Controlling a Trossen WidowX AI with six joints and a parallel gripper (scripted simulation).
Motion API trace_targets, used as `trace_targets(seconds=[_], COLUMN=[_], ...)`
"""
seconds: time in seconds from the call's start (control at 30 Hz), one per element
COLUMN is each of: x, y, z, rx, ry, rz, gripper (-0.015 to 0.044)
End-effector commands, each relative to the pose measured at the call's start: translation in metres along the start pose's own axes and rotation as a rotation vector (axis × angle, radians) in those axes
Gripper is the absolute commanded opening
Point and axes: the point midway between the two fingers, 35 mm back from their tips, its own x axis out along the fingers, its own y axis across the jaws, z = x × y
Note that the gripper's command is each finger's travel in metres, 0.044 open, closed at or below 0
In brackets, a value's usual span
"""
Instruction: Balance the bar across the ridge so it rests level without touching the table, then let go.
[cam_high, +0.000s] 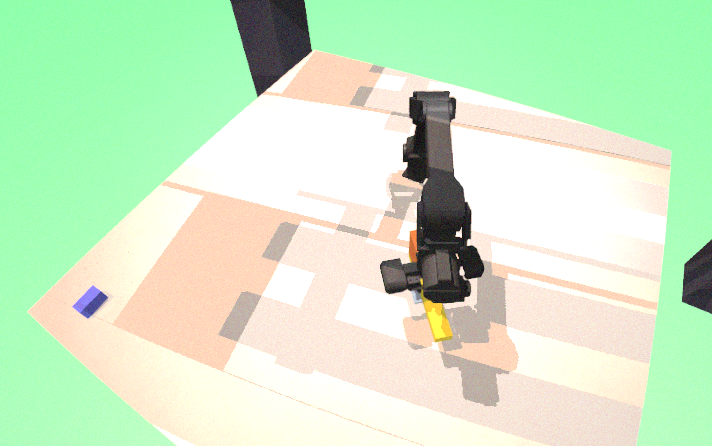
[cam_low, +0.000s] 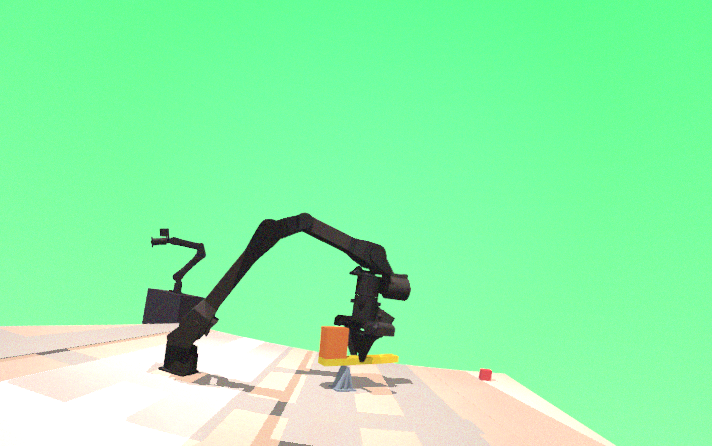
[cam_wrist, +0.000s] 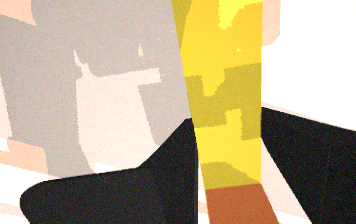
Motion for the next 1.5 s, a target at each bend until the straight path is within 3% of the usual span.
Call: trace_targets(seconds=[0.0,1.47], x=[-0.0015,0.0022], y=[-0.0008,-0.0008], z=[-0.0001,-0.0005], rx=[-0.002,-0.002], ry=[-0.005,-0.005], rz=[-0.006,-0.006], gripper=[0.0000,0.0000])
